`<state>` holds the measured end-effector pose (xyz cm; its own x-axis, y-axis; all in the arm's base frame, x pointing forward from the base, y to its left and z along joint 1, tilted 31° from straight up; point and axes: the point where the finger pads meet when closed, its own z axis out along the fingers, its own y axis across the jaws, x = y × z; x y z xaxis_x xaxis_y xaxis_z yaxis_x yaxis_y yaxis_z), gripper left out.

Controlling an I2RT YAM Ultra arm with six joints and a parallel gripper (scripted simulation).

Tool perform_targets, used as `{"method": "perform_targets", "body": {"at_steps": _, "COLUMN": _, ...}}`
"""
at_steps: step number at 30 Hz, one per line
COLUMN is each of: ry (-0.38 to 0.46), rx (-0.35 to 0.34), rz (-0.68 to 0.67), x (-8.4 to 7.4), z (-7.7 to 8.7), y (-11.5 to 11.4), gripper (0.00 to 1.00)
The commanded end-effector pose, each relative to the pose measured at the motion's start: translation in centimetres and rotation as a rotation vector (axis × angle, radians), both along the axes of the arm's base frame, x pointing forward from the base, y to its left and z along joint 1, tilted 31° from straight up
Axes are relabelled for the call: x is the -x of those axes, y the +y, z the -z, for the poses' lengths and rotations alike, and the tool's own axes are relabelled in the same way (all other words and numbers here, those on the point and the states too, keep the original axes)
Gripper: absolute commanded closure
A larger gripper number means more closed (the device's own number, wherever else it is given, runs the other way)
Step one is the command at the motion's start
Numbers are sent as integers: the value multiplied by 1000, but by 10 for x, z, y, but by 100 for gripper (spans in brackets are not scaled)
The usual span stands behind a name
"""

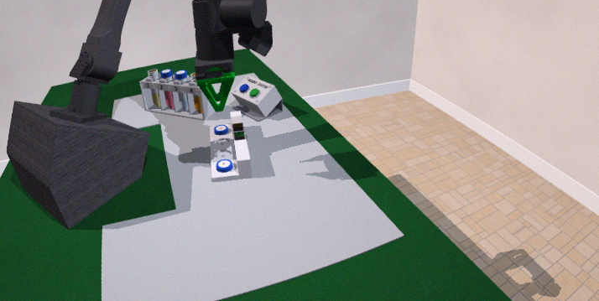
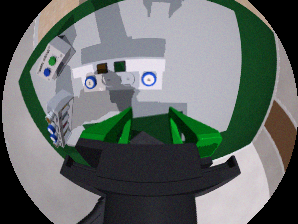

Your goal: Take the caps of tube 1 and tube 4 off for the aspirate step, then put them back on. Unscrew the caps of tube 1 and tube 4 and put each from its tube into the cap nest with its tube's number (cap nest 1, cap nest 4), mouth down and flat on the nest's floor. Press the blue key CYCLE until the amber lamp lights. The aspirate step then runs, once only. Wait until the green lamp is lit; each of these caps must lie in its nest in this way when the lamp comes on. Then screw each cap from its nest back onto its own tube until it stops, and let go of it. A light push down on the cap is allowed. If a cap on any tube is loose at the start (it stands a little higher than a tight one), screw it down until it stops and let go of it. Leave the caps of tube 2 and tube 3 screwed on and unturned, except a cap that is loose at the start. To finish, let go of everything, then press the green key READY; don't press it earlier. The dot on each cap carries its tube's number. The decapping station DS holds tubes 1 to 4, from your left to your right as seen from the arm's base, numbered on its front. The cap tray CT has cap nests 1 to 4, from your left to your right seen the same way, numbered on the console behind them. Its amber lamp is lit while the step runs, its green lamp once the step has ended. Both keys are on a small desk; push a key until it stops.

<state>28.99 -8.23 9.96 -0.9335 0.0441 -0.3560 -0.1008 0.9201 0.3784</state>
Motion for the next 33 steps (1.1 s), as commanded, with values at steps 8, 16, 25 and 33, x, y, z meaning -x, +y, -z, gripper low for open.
{"method": "perform_targets", "body": {"at_steps": 8, "ry": -60, "rx": 51, "rz": -141, "x": 0, "z": -7, "y": 16, "gripper": 100}}
{"method": "perform_targets", "body": {"at_steps": 16, "ry": -203, "rx": 173, "rz": -449, "x": -14, "z": -27, "y": 78, "gripper": 100}}
{"method": "perform_targets", "body": {"at_steps": 25, "ry": -204, "rx": 172, "rz": -449, "x": -25, "z": -45, "y": 133, "gripper": 100}}
{"method": "perform_targets", "body": {"at_steps": 33, "ry": -206, "rx": 170, "rz": -448, "x": -38, "z": -65, "y": 196, "gripper": 100}}
